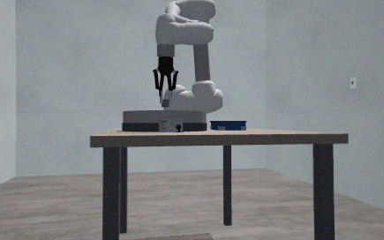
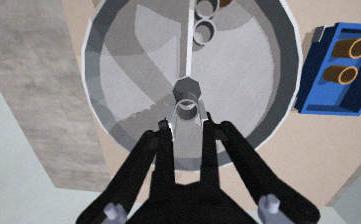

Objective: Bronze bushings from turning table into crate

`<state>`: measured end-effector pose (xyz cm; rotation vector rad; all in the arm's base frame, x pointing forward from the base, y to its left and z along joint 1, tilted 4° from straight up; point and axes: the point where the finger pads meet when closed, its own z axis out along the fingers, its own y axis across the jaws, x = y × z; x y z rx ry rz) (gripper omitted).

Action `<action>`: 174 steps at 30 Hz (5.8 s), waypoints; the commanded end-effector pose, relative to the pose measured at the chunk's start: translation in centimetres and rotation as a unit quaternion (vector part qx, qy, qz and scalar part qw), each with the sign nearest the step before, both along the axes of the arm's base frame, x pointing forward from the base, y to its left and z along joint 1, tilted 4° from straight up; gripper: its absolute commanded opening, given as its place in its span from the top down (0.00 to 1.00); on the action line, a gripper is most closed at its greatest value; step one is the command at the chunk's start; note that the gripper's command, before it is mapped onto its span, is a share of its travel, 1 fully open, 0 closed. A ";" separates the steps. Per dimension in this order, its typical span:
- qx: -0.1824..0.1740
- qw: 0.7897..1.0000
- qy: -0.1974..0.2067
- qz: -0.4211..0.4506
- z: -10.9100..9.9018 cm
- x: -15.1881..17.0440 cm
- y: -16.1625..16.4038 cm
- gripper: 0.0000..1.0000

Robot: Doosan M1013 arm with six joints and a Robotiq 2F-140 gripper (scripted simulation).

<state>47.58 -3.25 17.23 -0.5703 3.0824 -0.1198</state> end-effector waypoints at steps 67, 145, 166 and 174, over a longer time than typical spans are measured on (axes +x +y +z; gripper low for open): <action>0.004 1.000 -0.004 0.000 -2.6 -0.3 0.0 1.00; 0.004 1.000 -0.004 0.000 -5.5 -0.2 -0.3 1.00; 0.004 1.000 -0.004 0.000 -5.6 -0.2 -0.3 1.00; 0.004 1.000 -0.004 0.000 -5.9 -0.3 -0.4 1.00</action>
